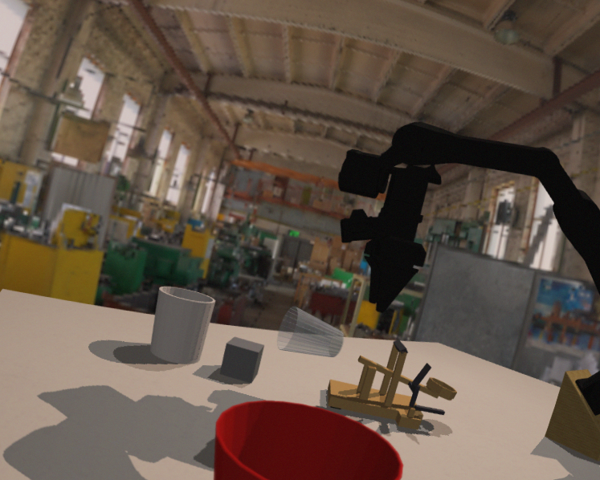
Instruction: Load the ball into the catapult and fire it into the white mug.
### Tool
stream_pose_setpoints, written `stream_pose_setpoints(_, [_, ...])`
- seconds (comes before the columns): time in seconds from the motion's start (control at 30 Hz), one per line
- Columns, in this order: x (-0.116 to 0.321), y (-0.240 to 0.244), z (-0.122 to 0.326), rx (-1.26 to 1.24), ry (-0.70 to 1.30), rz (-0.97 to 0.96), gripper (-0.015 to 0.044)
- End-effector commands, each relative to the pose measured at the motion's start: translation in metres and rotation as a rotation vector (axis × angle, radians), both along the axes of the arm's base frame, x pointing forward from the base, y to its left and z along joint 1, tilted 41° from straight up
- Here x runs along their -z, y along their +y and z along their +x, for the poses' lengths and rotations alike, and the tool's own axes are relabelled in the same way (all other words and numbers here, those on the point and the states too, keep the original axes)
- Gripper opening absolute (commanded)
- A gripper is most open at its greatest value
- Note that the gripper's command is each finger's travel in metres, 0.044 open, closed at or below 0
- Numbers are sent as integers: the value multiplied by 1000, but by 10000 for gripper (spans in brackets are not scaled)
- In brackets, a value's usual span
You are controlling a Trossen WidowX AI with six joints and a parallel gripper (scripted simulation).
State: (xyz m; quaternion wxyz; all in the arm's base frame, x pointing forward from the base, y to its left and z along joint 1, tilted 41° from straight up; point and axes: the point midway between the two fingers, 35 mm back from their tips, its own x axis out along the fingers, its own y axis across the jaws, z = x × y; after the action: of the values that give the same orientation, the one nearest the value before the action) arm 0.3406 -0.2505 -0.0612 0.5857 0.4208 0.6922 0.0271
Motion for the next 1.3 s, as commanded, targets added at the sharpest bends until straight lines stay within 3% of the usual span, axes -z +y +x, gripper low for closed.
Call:
stream_pose_setpoints(0.0, [-26, -24, -2, 19, -34, -48, 440])
stream_pose_setpoints(0.03, [-8, -5, 1, 6, -12, -13, 414])
stream_pose_setpoints(0.2, [-51, 42, 18, -62, -61, -28, 300])
stream_pose_setpoints(0.43, [-110, 129, 15, -174, -141, -41, 300])
stream_pose_setpoints(0.7, [-152, 227, -30, -304, -234, -39, 300])
stream_pose_setpoints(1.0, [-161, 316, -120, -464, -351, 16, 300])
stream_pose_setpoints(1.13, [-154, 332, -157, -507, -380, 36, 300])
stream_pose_setpoints(1.27, [-154, 332, -159, -509, -381, 37, 300])
